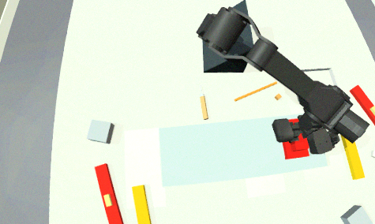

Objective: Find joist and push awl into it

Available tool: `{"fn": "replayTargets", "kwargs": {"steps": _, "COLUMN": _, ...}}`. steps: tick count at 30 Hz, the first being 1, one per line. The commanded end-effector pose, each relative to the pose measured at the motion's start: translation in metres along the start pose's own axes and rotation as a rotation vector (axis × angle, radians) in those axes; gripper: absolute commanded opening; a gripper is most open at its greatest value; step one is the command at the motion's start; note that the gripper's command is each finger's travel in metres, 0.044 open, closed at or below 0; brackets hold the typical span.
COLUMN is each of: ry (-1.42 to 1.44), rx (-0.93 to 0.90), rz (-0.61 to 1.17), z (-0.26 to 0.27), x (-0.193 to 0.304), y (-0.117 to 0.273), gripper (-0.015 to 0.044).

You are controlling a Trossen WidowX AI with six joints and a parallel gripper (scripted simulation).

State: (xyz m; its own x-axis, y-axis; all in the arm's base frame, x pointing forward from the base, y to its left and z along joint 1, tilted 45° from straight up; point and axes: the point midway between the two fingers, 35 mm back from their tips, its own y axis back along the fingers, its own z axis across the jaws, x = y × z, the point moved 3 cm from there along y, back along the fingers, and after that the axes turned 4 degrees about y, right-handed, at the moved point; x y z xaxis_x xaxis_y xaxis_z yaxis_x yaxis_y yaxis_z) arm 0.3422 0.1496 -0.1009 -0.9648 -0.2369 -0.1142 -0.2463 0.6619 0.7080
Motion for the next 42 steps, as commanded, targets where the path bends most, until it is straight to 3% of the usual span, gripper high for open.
{"fn": "replayTargets", "kwargs": {"steps": 1, "ry": 0.005, "rx": 0.007, "rz": 0.0, "z": -0.008, "x": 0.001, "y": -0.001, "gripper": 0.0}}
{"fn": "replayTargets", "kwargs": {"steps": 42, "ry": 0.007, "rx": 0.01, "rz": 0.001, "z": -0.07, "x": 0.005, "y": -0.001, "gripper": 0.0}}
